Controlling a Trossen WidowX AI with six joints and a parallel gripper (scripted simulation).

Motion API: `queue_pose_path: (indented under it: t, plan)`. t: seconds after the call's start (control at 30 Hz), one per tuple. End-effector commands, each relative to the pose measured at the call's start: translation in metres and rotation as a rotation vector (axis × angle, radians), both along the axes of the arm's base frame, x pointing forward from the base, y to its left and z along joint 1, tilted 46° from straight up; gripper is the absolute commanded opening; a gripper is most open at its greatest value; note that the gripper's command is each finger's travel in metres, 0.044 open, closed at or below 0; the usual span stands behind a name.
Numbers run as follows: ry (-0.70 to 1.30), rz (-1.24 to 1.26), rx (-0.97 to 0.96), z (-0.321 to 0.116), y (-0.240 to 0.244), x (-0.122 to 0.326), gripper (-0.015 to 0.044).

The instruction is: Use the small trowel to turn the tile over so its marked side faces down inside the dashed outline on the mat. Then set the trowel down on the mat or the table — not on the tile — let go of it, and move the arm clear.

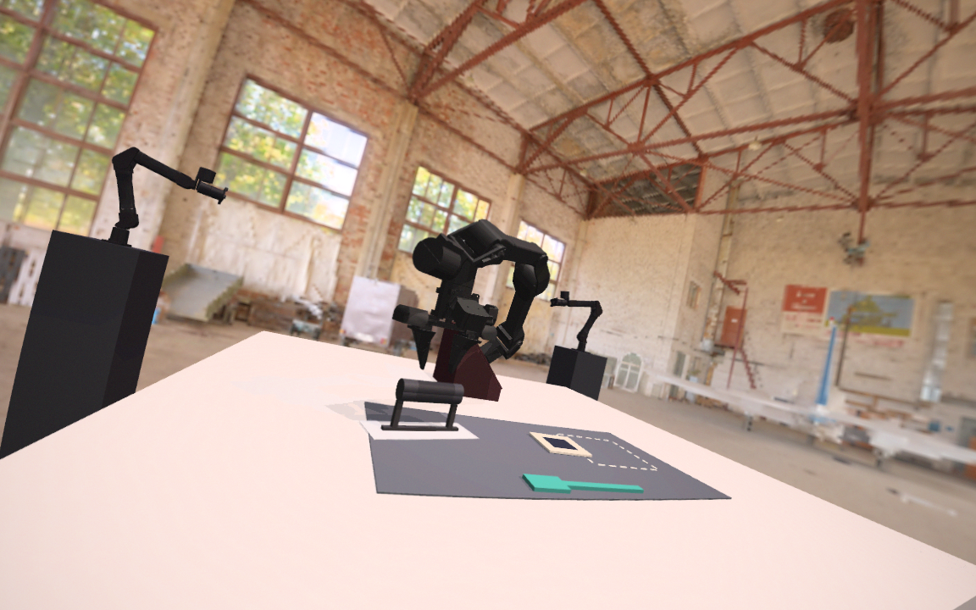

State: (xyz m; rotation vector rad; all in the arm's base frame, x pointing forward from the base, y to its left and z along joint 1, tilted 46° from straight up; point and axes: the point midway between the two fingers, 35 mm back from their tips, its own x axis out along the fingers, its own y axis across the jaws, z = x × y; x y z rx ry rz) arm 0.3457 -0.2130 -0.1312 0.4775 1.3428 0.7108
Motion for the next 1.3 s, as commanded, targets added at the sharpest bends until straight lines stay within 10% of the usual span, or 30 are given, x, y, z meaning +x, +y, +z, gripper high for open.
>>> queue_pose_path:
  t: [0.0, 1.27]
  plan:
    - [-0.111, 0.116, -0.013, 0.0000, -0.0003, -0.0002, 0.0270]
    - [-1.043, 1.051, -0.104, -0.0003, 0.0001, 0.0005, 0.0270]
